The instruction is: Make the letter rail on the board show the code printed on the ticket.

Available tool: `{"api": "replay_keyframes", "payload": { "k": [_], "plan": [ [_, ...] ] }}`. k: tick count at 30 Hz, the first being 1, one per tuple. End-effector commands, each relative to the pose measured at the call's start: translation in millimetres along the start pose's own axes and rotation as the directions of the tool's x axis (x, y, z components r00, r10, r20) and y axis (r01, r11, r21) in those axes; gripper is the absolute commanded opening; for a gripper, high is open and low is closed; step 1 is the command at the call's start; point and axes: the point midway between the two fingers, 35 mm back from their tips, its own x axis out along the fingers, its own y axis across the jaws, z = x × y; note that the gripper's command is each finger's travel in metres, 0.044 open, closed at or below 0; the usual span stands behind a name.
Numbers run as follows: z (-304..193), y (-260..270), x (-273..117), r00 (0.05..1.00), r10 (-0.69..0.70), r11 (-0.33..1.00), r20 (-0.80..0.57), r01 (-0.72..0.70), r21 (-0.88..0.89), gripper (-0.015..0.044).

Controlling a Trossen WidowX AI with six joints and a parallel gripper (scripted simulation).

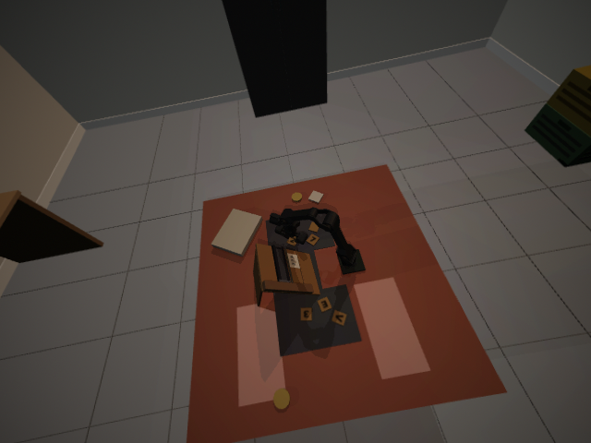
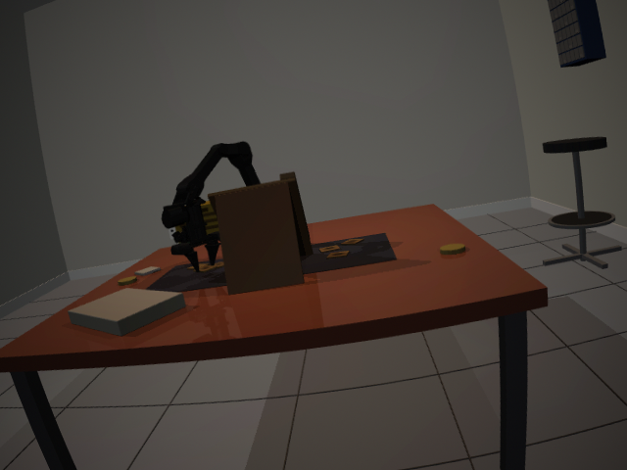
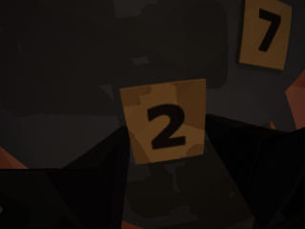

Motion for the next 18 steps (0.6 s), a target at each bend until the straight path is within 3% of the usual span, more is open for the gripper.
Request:
{"api": "replay_keyframes", "payload": {
  "k": [1,18],
  "plan": [
    [0.4,0.7,-3.2,1.000,0.005,1.000,0.004,-0.005,0.006,0.0000],
    [0.1,-0.5,-8.2,1.000,0.005,1.000,0.004,-0.005,0.006,0.0000]
  ]
}}
